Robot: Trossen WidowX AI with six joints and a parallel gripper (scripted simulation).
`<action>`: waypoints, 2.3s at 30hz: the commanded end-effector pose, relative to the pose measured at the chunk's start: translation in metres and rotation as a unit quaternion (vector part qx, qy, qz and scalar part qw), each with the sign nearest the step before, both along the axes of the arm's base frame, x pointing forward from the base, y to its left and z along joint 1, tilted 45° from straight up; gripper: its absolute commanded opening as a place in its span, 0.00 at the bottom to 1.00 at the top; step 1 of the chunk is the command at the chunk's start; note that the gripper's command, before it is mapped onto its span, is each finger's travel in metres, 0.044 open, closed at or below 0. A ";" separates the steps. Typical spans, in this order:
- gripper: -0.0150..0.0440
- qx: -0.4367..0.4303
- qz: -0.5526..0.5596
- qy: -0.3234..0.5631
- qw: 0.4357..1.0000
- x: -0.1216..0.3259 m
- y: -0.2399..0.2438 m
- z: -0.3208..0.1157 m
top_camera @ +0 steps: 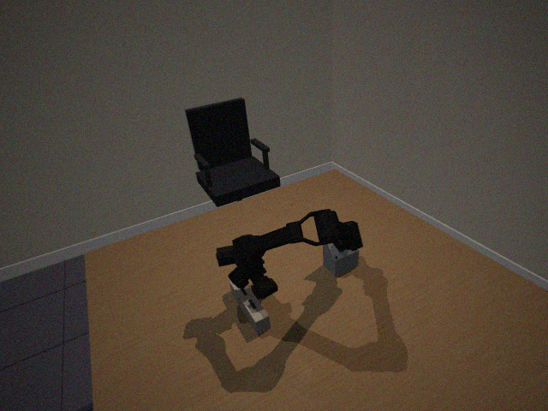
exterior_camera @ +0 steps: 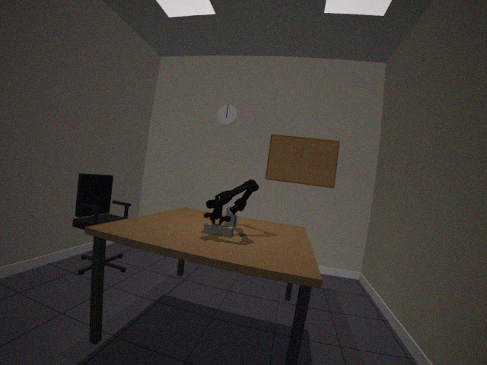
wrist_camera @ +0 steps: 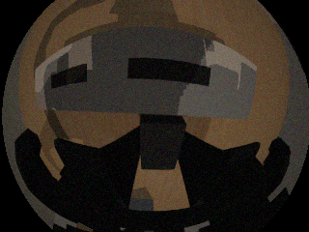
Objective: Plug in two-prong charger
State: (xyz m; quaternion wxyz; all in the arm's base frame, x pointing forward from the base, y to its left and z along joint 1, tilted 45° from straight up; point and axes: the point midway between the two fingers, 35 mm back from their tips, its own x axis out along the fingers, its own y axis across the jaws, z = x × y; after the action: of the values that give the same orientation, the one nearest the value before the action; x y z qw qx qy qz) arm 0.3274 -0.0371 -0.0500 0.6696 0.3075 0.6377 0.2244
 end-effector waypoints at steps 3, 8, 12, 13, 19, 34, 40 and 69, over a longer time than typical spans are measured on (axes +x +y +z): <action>0.25 0.002 -0.001 0.000 1.000 0.003 0.000 0.001; 0.25 0.002 -0.001 0.000 1.000 0.004 0.000 0.001; 0.25 0.002 -0.001 0.000 1.000 0.005 0.000 0.001; 0.25 0.002 -0.001 0.000 1.000 0.006 -0.001 0.001; 0.25 0.002 -0.001 0.000 1.000 0.008 -0.001 0.001; 0.25 0.002 -0.001 0.000 1.000 0.014 -0.002 0.002; 0.25 0.002 -0.001 0.000 1.000 0.016 -0.002 0.002; 0.25 0.002 -0.001 0.000 1.000 0.017 -0.001 0.001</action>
State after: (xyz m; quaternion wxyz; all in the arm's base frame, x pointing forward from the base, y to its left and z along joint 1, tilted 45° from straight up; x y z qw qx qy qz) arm 0.3378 -0.0386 -0.0491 0.6597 0.3158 0.6446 0.2226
